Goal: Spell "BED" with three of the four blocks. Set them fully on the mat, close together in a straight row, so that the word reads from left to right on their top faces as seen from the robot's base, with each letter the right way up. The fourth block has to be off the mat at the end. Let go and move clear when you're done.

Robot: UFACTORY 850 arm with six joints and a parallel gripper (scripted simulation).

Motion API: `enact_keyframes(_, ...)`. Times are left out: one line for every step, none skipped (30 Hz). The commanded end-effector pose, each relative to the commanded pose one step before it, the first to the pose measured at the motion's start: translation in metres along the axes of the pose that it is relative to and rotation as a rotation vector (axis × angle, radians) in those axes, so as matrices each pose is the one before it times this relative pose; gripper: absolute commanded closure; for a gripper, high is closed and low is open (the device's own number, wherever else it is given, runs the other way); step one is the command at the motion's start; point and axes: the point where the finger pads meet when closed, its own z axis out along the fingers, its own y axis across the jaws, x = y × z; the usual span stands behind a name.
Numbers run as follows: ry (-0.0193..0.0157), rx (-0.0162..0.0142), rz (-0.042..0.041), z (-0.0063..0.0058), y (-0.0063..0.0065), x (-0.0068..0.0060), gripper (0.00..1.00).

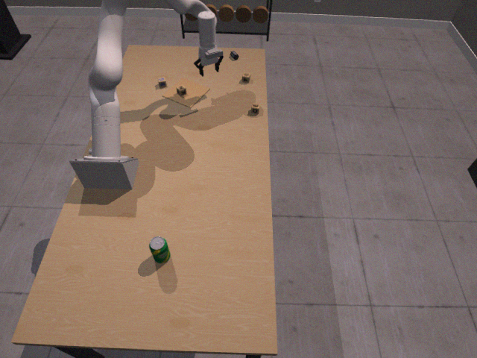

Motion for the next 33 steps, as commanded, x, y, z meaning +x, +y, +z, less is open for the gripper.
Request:
enact_keyframes(-0.01246,-0.00637,-0.00357,0.00314,-0.04151,0.04231,0.0)
enact_keyframes(-0.00164,0.00069,0.00018,-0.00026,-0.00765,0.01142,0.0)
enact_keyframes(-0.00187,0.0009,0.00016,-0.00039,-0.00751,0.01193,0.0)
enact_keyframes(0.0,0.0,0.0,0.0,0.0,0.0,0.0)
enact_keyframes(0.0,0.0,0.0,0.0,0.0,0.0,0.0)
enact_keyframes(-0.00571,0.00332,0.00031,-0.00156,-0.01814,0.0323,0.0)
enact_keyframes(-0.00189,0.00125,0.00005,-0.00064,-0.0049,0.00975,0.0)
enact_keyframes(-0.00122,0.00084,0.00002,-0.00044,-0.00295,0.00613,0.0)
enact_keyframes(-0.00199,0.00142,0.00002,-0.00074,-0.00449,0.00975,0.0)
enact_keyframes(-0.00286,0.00215,-0.00001,-0.00114,-0.00585,0.01355,0.0)
enact_keyframes(-0.00308,0.00244,-0.00005,-0.00131,-0.00562,0.01409,0.0)
enact_keyframes(-0.00299,0.0025,-0.00009,-0.00136,-0.00489,0.0133,0.0)
enact_keyframes(-0.00307,0.00268,-0.00013,-0.00147,-0.00449,0.01329,0.0)
enact_keyframes(-0.00216,0.00196,-0.00012,-0.00108,-0.00288,0.00918,0.0)
enact_keyframes(-0.00125,0.00116,-0.00008,-0.00065,-0.00157,0.00526,0.0)
enact_keyframes(-0.00091,0.00086,-0.00006,-0.00048,-0.0011,0.00379,0.0)
enact_keyframes(-0.00014,0.00014,-0.00001,-0.00008,-0.00017,0.00059,0.0)
enact_keyframes(0.0,0.0,0.0,0.0,0.0,0.0,0.0)
enact_keyframes(0.0,0.0,0.0,0.0,0.0,0.0,0.0)
enact_keyframes(0.0,0.0,0.0,0.0,0.0,0.0,0.0)
enact_keyframes(0.0,0.0,0.0,0.0,0.0,0.0,0.0)
enact_keyframes(0.0,0.0,0.0,0.0,0.0,0.0,0.0)
enact_keyframes(0.0,0.0,0.0,0.0,0.0,0.0,0.0)
enact_keyframes(0.0,0.0,0.0,0.0,0.0,0.0,0.0)
enact_keyframes(0.0,0.0,0.0,0.0,0.0,0.0,0.0)
enact_keyframes(0.0,0.0,0.0,0.0,0.0,0.0,0.0)
enact_keyframes(0.0,0.0,0.0,0.0,0.0,0.0,0.0)
enact_keyframes(0.0,0.0,0.0,0.0,0.0,0.0,0.0)
enact_keyframes(0.0,0.0,0.0,0.0,0.0,0.0,0.0)
enact_keyframes(0.0,0.0,0.0,0.0,0.0,0.0,0.0)
enact_keyframes(0.0,0.0,0.0,0.0,0.0,0.0,0.0)
enact_keyframes(0.0,0.0,0.0,0.0,0.0,0.0,0.0)
enact_keyframes(0.0,0.0,0.0,0.0,0.0,0.0,0.0)
